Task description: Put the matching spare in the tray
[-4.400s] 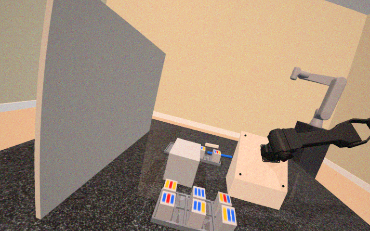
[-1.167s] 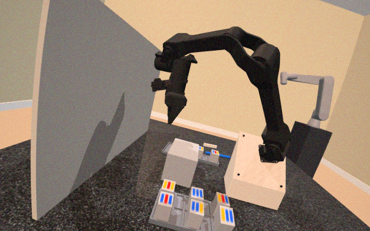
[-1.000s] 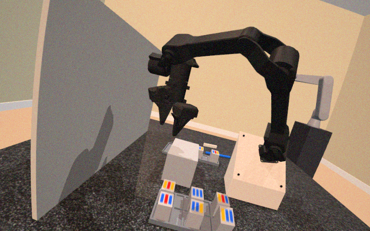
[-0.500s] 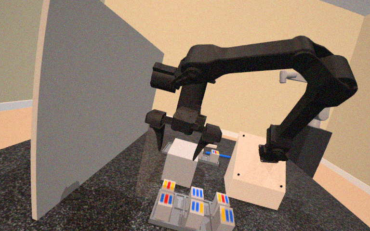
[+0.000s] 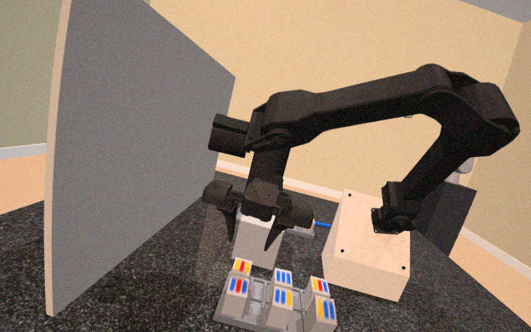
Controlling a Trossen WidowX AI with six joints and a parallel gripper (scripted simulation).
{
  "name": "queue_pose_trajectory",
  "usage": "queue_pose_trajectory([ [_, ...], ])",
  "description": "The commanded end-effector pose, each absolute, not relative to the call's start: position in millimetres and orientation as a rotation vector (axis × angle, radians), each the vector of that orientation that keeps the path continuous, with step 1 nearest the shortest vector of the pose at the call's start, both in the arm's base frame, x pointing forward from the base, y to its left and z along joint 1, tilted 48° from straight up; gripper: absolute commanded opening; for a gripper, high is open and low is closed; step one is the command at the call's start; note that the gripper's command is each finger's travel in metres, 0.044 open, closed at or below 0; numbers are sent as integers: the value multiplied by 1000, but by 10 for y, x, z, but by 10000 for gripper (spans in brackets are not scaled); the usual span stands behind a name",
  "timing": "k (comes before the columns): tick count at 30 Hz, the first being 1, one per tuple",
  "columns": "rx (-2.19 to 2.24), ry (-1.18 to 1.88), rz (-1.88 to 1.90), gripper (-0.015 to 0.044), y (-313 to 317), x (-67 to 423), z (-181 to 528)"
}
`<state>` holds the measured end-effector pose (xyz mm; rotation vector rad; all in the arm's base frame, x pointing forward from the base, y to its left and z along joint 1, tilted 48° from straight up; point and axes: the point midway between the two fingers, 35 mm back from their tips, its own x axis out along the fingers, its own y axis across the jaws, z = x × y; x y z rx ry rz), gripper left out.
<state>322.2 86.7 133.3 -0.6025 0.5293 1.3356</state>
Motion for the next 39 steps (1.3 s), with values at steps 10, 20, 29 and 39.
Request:
queue_pose_trajectory([
  [10,-601,537,1332,300,952,3245,1240],
  [20,-602,538,1332,300,1065,3283,1127],
  [29,-602,538,1332,300,1169,3312,1024],
  [39,-601,536,1332,300,1289,3336,914],
])
